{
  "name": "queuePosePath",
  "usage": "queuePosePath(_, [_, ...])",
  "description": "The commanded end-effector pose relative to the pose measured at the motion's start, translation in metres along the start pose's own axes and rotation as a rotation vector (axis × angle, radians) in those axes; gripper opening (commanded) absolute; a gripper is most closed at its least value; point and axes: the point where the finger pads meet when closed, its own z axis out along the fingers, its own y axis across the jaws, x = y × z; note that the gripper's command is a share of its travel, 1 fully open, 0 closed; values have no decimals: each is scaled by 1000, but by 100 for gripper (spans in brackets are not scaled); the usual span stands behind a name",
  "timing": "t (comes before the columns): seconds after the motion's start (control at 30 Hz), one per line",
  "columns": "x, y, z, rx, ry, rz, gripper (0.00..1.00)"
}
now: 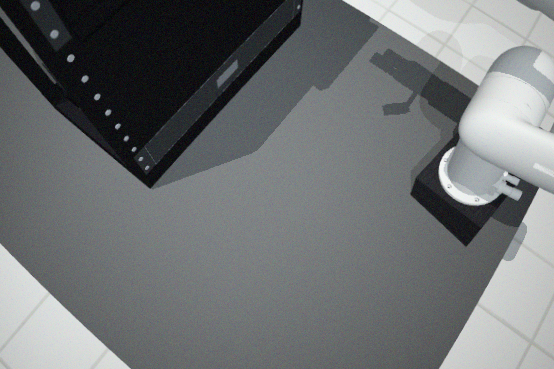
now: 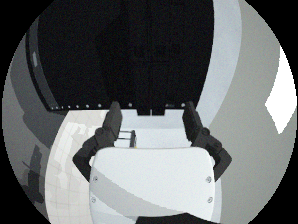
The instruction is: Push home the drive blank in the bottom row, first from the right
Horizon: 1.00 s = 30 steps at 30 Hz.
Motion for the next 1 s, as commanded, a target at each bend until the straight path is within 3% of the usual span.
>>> queuePosePath(0.0, [0,2,0,-3,0,0,100])
queuePosePath(0.2, [0,2,0,-3,0,0,100])
queuePosePath(0.23, [0,2,0,-3,0,0,0])
queuePosePath(0.97, [0,2,0,-3,0,0,0])
